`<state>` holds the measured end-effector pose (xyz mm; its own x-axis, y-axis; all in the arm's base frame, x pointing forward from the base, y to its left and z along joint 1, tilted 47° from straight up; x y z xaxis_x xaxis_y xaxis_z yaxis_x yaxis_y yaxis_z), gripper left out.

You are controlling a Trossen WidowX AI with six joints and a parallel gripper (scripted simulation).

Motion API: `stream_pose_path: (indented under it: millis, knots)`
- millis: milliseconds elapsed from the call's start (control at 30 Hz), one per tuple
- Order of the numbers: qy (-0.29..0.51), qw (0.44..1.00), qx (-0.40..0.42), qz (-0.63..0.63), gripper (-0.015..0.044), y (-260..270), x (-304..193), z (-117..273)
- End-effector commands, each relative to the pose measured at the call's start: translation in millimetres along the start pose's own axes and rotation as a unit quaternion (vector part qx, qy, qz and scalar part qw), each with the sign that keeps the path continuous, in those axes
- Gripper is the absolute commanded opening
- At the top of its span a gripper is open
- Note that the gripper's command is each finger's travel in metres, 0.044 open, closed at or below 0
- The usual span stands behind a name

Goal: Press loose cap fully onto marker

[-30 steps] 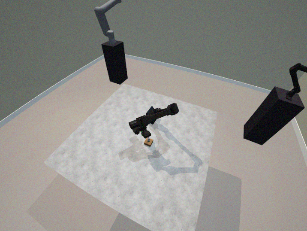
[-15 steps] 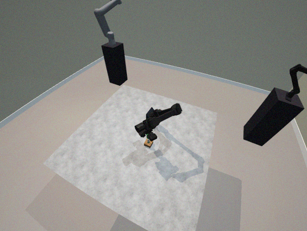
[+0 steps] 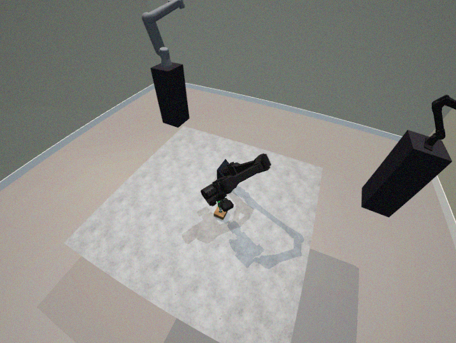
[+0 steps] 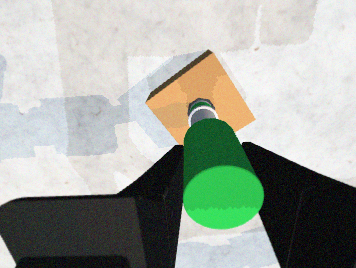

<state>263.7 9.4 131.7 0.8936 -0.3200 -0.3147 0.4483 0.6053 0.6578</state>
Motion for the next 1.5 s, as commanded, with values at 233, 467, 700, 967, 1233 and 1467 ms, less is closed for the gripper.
stream_pose_path:
  millis: [233, 467, 700, 967, 1233, 1467]
  knots:
    - [0.001, 1.0, 0.002, -0.003, 0.0, 0.1, -0.9, -17.0]
    - [0.001, 1.0, 0.002, -0.003, 0.0, 0.2, -1.3, -28.2]
    - [0.001, 1.0, 0.003, -0.003, 0.0, 0.3, -2.2, -39.4]
    - [0.001, 1.0, 0.003, -0.003, 0.0, 0.5, -2.5, -41.6]
    - [0.001, 1.0, 0.001, 0.0, 0.021, 0.4, -1.6, -41.1]
    - [0.001, 1.0, 0.001, 0.0, 0.0394, 0.4, -1.6, -41.1]
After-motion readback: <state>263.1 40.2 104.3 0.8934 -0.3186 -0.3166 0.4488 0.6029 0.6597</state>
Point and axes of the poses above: the point midway between the two fingers, 35 mm back from their tips, its own z axis back along the fingers, its own y axis across the jaws, x = y × z, the point moved 3 cm from there along z, back along the fingers, and after that the axes turned 3 degrees about z, right-handed, at the moved point
